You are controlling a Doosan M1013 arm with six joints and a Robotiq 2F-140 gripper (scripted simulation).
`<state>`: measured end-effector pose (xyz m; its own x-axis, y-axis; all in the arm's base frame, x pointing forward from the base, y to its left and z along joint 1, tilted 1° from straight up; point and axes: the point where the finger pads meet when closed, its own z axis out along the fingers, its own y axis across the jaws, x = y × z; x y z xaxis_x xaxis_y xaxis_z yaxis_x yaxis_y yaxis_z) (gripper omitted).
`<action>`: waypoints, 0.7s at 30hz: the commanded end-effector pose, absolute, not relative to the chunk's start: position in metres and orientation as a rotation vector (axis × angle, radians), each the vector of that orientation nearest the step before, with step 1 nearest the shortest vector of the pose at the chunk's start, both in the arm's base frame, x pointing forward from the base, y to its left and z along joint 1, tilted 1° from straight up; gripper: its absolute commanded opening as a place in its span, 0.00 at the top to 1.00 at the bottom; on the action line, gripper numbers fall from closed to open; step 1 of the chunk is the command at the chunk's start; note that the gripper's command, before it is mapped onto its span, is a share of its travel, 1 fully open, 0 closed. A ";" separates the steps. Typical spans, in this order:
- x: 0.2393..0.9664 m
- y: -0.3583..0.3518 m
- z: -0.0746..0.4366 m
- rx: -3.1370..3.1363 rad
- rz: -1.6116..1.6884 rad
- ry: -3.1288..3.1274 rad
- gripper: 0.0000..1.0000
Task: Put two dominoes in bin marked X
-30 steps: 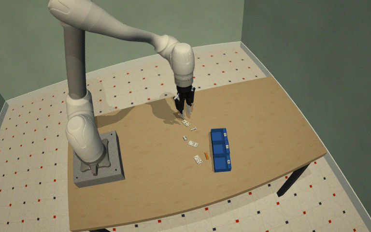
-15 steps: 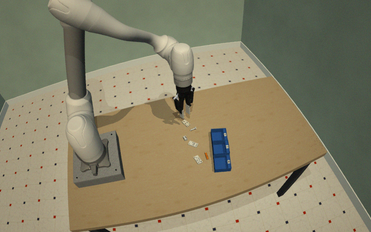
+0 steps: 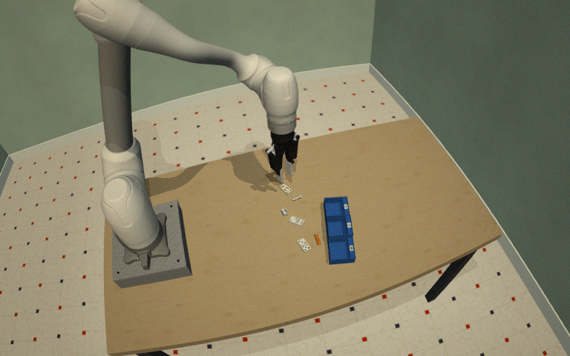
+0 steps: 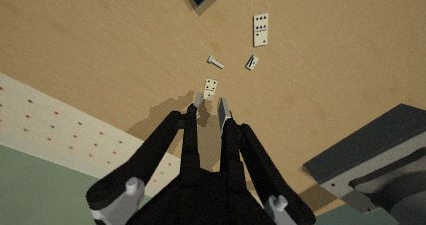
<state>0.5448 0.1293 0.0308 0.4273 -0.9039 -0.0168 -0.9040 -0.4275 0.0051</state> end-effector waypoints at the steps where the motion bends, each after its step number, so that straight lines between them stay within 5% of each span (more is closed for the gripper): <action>1: 0.545 0.127 0.030 -2.653 0.020 1.673 0.75; 21: 0.547 0.127 0.030 -2.653 0.020 1.673 0.75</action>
<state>0.5449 0.1287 0.0308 0.4274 -0.9039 -0.0167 -0.9040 -0.4275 0.0051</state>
